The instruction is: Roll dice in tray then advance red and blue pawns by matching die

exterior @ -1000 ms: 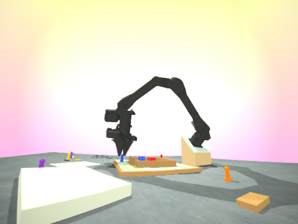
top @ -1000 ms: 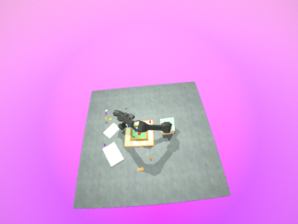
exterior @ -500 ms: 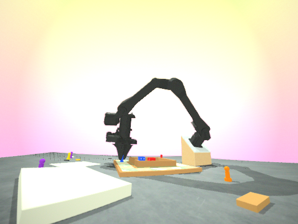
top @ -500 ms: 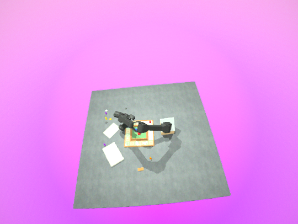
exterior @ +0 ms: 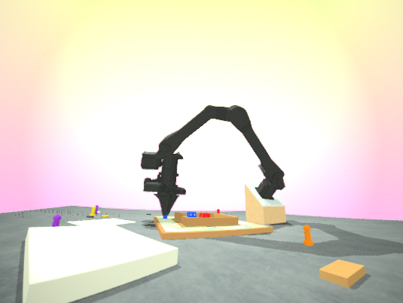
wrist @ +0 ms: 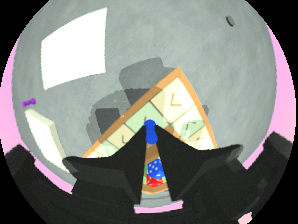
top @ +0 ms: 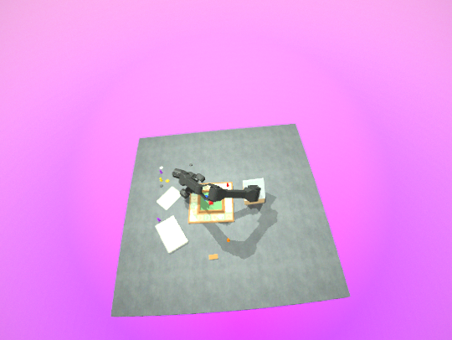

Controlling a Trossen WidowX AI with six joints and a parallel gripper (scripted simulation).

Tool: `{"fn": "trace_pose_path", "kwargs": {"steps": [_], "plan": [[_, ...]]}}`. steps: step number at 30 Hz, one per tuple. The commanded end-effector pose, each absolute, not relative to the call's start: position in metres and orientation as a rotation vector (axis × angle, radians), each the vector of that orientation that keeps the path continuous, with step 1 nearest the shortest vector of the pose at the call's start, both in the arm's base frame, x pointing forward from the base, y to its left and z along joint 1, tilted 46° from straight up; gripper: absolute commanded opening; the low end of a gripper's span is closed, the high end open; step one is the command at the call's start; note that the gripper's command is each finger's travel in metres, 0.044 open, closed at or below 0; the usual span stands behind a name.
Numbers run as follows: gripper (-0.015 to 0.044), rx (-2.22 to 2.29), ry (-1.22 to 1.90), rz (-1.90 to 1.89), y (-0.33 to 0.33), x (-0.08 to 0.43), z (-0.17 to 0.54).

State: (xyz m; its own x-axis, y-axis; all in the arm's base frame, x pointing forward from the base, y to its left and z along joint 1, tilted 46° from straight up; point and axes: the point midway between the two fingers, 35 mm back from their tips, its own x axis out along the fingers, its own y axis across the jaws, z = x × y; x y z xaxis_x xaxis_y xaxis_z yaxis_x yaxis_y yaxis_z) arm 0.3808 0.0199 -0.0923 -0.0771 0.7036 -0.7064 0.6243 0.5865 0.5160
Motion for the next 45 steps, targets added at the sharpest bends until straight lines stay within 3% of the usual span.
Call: {"fn": "trace_pose_path", "kwargs": {"steps": [1, 22, 45], "plan": [[0.0000, 1.091, 1.757, 0.095, 0.007, 0.387, -0.082], [0.0000, 1.089, 1.758, 0.093, -0.068, 0.395, -0.005], [0.0000, 1.093, 1.759, 0.098, 0.020, 0.385, -0.026]]}}
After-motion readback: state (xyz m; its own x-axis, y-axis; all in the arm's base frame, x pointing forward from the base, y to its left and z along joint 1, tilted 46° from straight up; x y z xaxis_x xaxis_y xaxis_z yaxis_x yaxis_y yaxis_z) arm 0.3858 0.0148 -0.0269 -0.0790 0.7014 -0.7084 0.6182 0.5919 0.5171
